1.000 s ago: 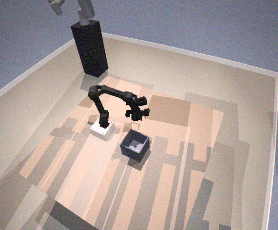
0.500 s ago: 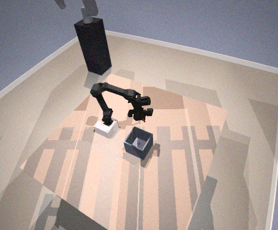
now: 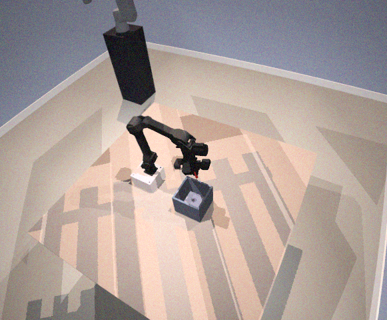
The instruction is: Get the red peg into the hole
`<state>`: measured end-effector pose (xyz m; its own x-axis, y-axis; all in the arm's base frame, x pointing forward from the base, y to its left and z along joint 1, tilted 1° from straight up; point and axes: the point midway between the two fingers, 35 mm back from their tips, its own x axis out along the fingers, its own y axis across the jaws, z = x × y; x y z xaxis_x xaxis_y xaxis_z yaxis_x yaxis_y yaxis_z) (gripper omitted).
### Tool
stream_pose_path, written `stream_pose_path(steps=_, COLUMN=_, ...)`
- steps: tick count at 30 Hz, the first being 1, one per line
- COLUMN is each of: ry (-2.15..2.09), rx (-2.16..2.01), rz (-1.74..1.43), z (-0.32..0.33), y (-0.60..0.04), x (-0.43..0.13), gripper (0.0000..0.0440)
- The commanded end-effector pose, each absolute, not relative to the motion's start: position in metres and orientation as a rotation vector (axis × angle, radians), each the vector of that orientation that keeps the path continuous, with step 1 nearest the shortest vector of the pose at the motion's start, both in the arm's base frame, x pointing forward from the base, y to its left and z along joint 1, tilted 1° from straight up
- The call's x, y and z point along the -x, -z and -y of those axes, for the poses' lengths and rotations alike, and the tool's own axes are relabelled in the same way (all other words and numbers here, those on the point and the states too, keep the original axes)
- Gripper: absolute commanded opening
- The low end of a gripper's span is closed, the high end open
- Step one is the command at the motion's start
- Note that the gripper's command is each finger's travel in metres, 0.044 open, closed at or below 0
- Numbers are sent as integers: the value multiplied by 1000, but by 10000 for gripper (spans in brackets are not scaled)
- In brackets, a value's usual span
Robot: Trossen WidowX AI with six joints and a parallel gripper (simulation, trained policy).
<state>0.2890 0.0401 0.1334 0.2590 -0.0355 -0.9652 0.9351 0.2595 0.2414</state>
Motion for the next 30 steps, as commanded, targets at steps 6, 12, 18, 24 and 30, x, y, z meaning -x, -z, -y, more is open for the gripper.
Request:
stream_pose_path(steps=6, ry=917, rx=-1058, rz=-1099, z=-15, y=-129, x=-294, gripper=0)
stream_pose_path(steps=12, ry=937, rx=-1046, rz=-1120, z=-3, y=-123, x=-296, gripper=0)
stream_pose_path(steps=18, ry=955, rx=-1035, rz=-1140, z=10, y=-114, x=-299, gripper=0)
stream_pose_path(steps=24, ry=969, rx=-1029, rz=-1162, z=19, y=-100, x=-301, gripper=0)
stream_pose_path(steps=30, ry=971, rx=-1033, rz=-1192, z=24, y=-83, x=-303, gripper=0)
